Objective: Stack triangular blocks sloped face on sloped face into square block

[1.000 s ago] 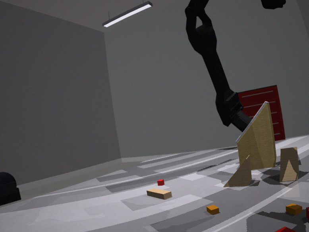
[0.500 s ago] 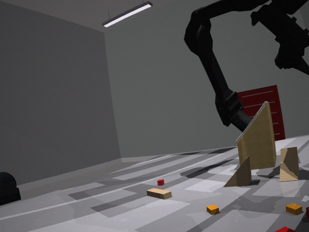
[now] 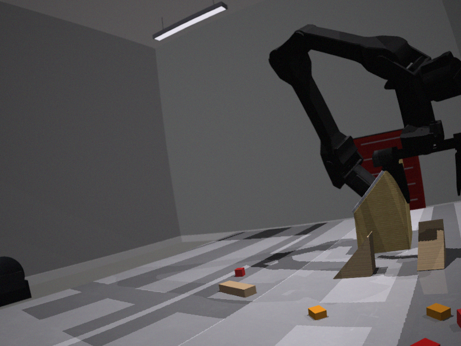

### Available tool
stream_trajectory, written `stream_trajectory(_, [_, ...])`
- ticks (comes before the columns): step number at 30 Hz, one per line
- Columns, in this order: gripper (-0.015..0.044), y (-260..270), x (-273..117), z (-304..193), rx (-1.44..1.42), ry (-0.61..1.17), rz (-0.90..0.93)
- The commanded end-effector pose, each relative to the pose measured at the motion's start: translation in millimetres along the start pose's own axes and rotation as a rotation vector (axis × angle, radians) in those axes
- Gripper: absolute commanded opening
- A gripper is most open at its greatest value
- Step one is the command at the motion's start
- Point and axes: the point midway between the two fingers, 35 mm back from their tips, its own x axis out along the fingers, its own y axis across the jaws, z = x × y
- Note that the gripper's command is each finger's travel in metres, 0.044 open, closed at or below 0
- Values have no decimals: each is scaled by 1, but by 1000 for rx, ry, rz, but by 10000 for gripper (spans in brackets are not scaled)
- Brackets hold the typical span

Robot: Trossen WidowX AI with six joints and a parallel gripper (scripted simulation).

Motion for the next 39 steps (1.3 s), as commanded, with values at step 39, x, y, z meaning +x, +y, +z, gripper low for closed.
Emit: stream_trajectory(39, [440, -6, 58, 13, -37, -40, -13])
